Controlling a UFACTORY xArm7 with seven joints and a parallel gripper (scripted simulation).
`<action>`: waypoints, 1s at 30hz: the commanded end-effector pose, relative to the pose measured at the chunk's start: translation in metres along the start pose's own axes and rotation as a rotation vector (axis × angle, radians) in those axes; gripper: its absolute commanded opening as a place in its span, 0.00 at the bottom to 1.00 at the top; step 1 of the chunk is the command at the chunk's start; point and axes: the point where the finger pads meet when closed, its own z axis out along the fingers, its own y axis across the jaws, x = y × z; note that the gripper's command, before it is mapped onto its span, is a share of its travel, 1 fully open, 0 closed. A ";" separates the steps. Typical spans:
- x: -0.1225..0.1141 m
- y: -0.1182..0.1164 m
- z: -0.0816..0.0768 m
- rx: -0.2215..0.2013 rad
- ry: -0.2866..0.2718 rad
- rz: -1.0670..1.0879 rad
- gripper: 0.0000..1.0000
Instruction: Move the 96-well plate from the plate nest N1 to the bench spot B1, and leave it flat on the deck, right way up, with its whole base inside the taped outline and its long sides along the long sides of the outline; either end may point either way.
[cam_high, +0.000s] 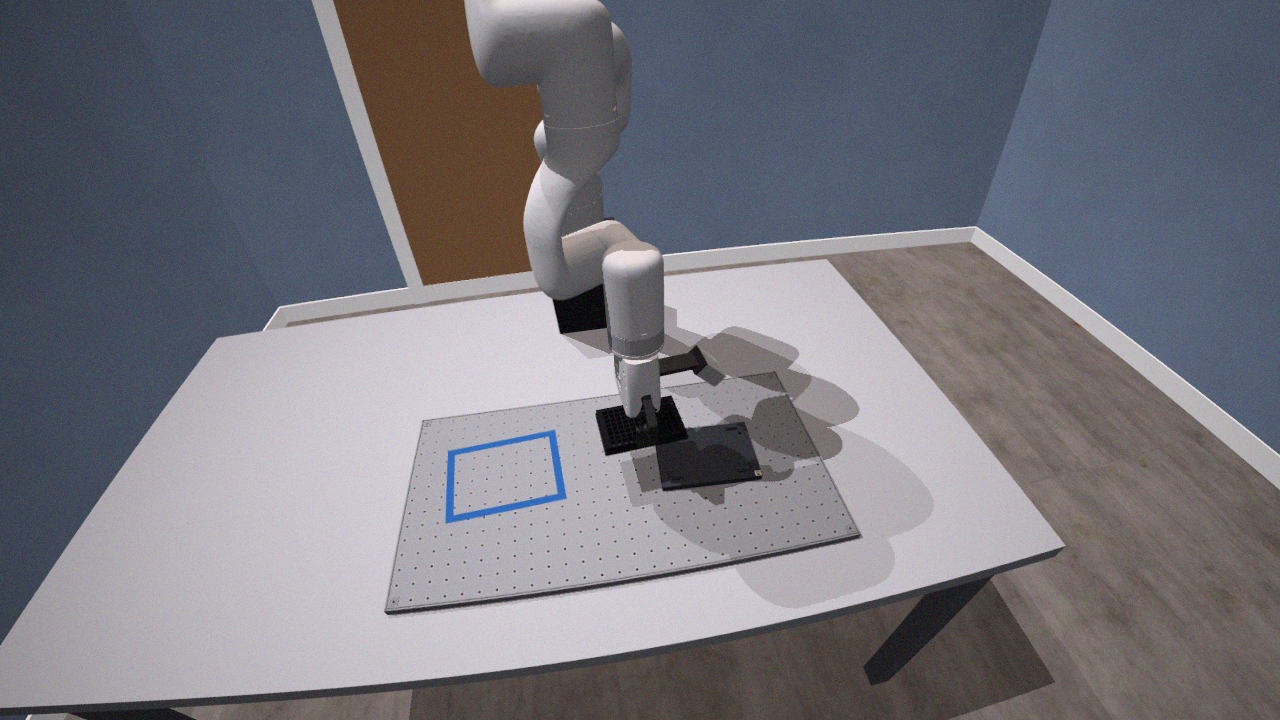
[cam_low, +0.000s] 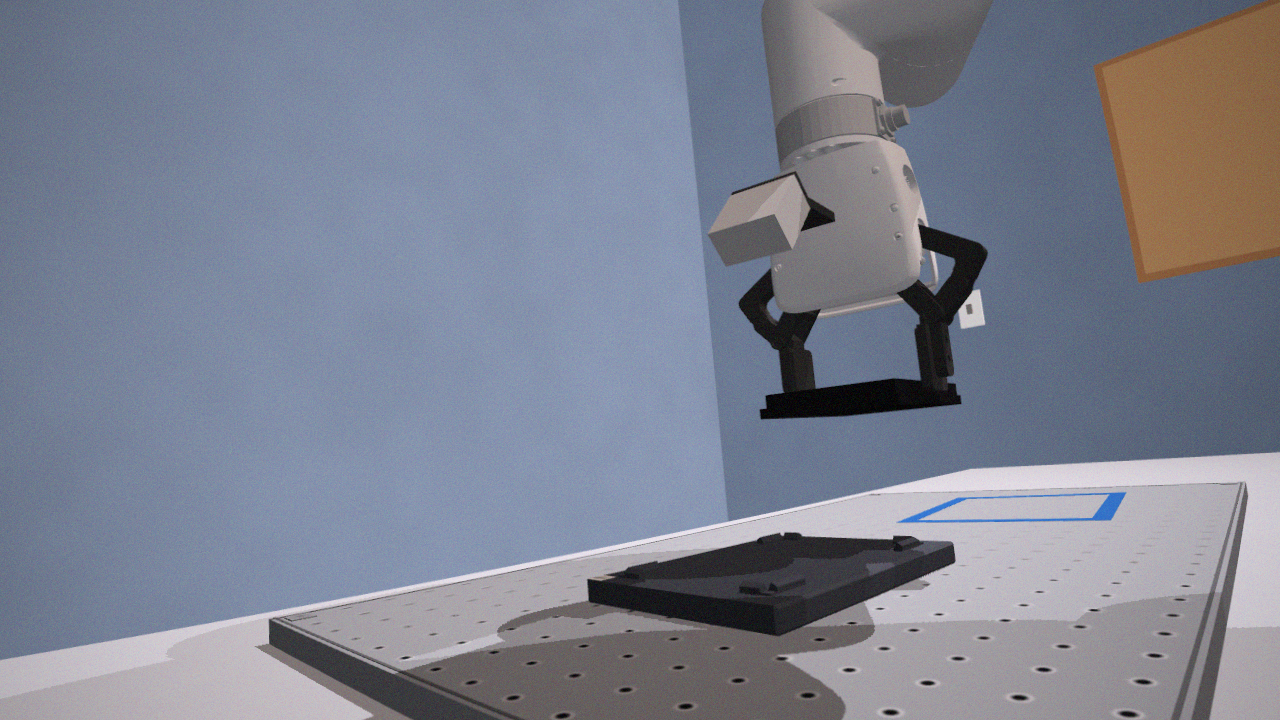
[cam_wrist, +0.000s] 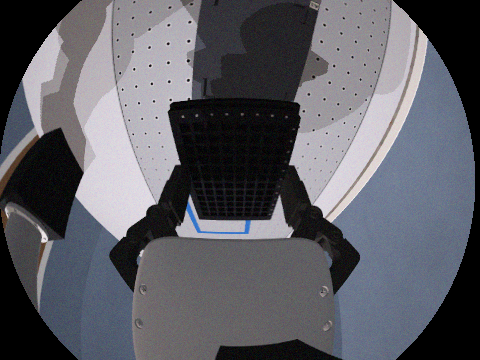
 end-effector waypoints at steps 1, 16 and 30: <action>-0.007 0.000 0.000 0.002 0.009 -0.003 0.00; -0.050 -0.007 0.002 0.002 0.008 -0.003 0.00; -0.096 -0.015 0.004 0.002 0.008 -0.003 0.00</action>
